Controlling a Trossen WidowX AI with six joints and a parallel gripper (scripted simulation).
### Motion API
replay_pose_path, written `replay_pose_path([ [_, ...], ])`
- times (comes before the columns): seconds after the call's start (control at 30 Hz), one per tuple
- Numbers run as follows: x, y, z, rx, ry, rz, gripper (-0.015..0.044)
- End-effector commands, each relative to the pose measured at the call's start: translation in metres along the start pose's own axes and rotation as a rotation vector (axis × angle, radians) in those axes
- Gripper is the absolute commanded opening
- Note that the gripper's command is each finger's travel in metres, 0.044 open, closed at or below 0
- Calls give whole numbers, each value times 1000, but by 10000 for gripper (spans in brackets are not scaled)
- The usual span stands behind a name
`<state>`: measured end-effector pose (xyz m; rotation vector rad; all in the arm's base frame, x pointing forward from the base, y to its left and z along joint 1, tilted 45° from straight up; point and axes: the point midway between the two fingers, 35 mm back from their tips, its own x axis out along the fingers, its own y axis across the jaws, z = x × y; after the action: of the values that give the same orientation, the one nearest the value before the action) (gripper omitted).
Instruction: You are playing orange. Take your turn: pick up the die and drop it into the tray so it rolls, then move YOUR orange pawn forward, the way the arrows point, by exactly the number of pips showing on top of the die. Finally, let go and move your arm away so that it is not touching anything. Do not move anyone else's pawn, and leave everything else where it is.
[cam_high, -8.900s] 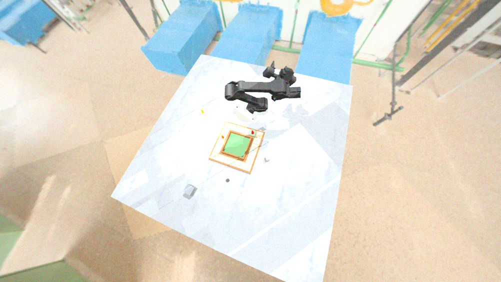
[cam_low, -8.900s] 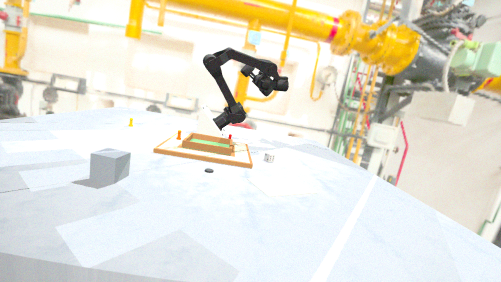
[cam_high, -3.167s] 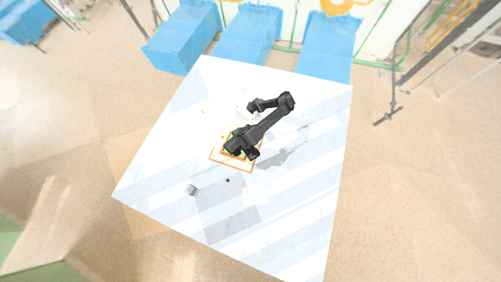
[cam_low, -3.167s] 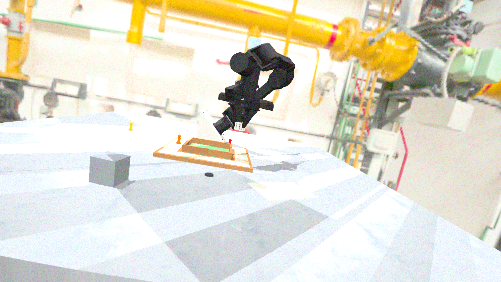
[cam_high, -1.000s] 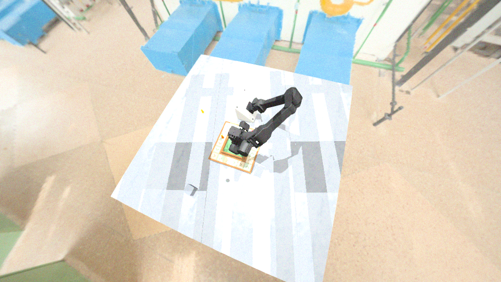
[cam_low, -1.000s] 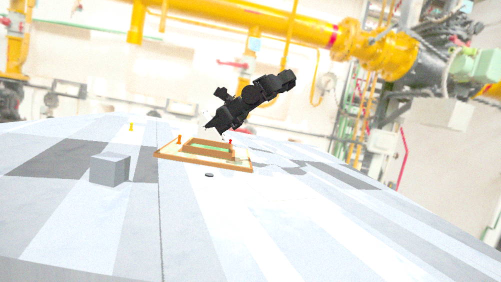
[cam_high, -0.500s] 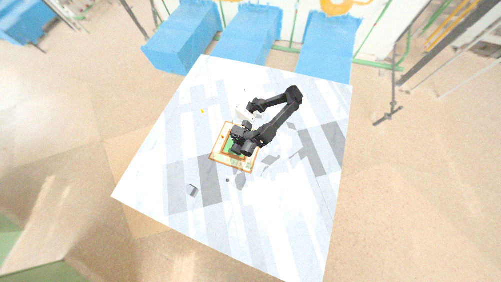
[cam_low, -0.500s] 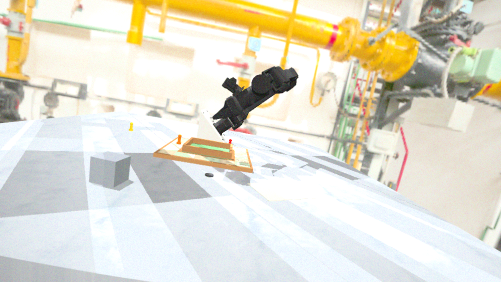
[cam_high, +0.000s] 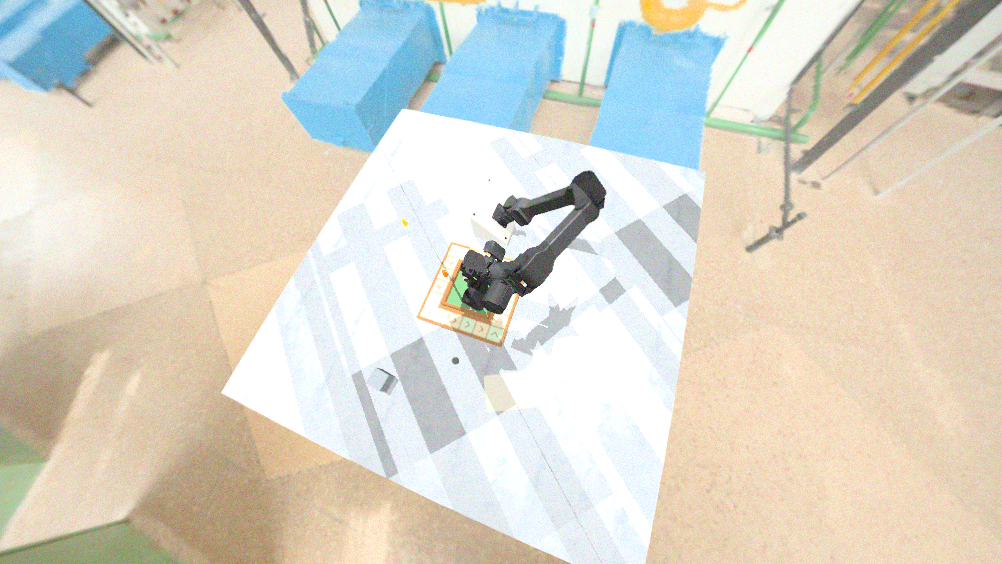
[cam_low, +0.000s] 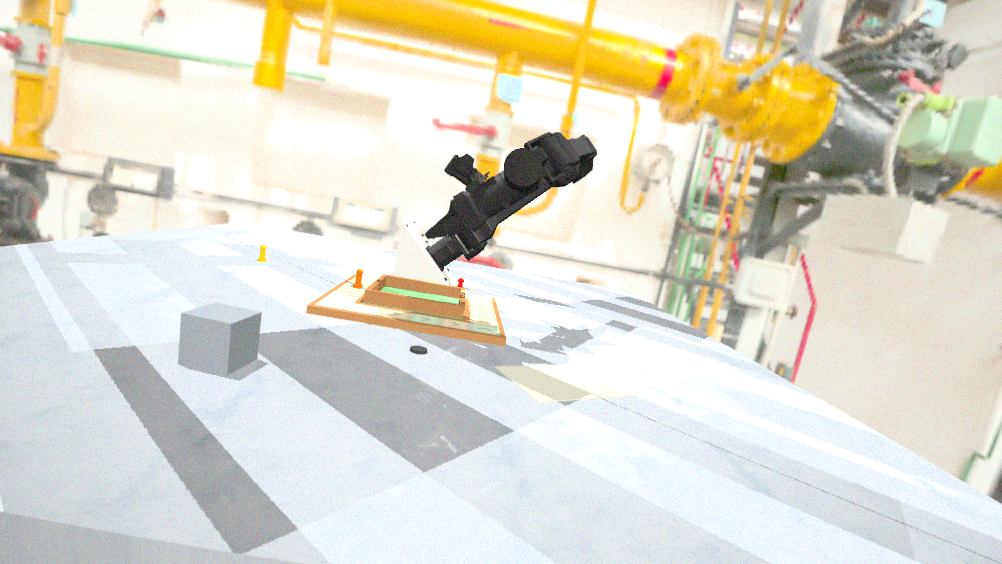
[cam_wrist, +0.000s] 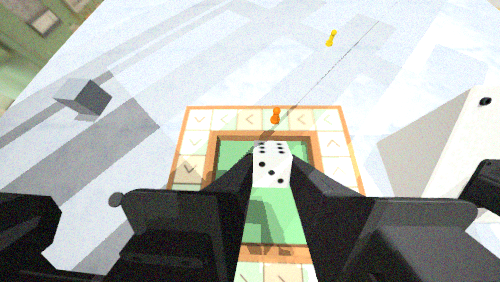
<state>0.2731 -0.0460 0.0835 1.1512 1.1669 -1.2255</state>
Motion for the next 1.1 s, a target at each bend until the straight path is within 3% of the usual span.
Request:
replay_pose_path([
  [0.0,0,0,0,0,0,0,0],
  [0.07,0,0,0,0,0,0,0],
  [0.37,-1,0,1,-1,0,0,236],
  [0.6,-26,0,30,-4,-6,3,420],
  [0.73,-24,0,30,-8,10,-4,440],
  [0.87,5,-6,17,-54,365,-81,440],
  [1.0,21,-2,9,-20,778,-24,440],
  [1.07,22,0,10,-5,844,1,440],
])
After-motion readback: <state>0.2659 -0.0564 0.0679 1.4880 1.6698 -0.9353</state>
